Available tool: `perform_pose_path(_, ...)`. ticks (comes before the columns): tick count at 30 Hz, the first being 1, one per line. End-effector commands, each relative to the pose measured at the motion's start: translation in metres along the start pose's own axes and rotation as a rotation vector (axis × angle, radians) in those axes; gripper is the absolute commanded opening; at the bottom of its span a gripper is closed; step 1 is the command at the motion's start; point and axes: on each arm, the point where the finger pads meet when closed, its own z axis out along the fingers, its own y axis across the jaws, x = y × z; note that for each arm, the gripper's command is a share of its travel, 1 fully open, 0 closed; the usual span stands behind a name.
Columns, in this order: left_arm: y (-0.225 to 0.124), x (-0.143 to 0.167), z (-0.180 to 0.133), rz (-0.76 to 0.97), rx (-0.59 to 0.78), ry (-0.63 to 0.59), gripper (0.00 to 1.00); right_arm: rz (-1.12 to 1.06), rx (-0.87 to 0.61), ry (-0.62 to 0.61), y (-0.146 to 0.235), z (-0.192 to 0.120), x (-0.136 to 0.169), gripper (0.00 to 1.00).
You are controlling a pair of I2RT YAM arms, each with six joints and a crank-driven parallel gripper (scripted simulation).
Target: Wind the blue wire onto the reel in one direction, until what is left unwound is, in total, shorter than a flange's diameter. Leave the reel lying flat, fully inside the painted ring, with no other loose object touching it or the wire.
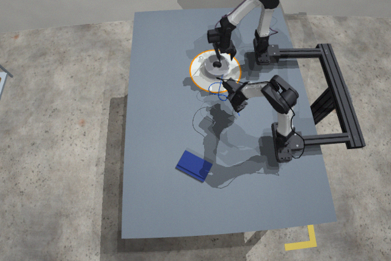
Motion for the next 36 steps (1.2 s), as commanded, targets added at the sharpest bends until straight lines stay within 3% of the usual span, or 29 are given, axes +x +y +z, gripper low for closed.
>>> perform_pose_path(1, 0.002, -0.015, -0.006, 0.006, -0.012, -0.032, 0.00, 0.007, -0.036, -0.011, 0.004, -0.003, 0.001, 0.77)
perform_pose_path(9, 0.002, -0.015, -0.007, 0.008, -0.012, -0.032, 0.00, 0.007, -0.036, -0.011, 0.006, 0.031, 0.000, 0.77)
perform_pose_path(23, 0.003, -0.017, -0.007, 0.012, -0.012, -0.032, 0.00, 0.007, -0.036, -0.011, 0.010, 0.029, -0.002, 0.77)
perform_pose_path(36, 0.002, -0.016, -0.006, 0.003, -0.012, -0.028, 0.00, 0.007, -0.036, -0.011, 0.010, 0.029, -0.002, 0.57)
